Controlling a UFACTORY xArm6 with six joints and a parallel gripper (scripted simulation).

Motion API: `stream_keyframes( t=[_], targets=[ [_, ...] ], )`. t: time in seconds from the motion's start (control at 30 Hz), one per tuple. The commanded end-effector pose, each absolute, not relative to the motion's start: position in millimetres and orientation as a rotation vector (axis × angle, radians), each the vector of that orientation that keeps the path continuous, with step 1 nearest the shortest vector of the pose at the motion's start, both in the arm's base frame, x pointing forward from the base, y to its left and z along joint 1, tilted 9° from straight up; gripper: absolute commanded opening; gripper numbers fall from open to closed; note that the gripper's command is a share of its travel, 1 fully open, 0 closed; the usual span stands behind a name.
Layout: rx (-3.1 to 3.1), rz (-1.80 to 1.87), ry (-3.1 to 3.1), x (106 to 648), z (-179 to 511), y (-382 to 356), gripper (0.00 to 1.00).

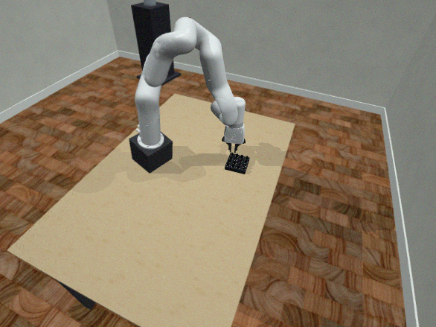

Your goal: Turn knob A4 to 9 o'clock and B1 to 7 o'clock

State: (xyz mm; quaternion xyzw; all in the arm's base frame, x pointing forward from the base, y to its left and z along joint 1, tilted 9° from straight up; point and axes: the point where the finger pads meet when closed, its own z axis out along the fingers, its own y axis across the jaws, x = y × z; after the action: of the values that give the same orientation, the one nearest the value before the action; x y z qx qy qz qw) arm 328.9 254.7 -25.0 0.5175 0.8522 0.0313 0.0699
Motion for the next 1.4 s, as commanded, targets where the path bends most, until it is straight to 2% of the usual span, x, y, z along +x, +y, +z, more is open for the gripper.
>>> stream_keyframes(
  t=[0.0, 0.63, 0.9, 1.37],
  targets=[
    [1.558, 0.094, 2.565, 328.5, -18.6, 254.9, 0.19],
    [1.561, 0.094, 2.563, 328.1, -11.8, 254.3, 0.19],
    [1.849, 0.118, 2.373, 371.0, 15.4, 187.2, 0.19],
    [1.854, 0.119, 2.369, 371.7, 15.9, 185.9, 0.19]
  ],
)
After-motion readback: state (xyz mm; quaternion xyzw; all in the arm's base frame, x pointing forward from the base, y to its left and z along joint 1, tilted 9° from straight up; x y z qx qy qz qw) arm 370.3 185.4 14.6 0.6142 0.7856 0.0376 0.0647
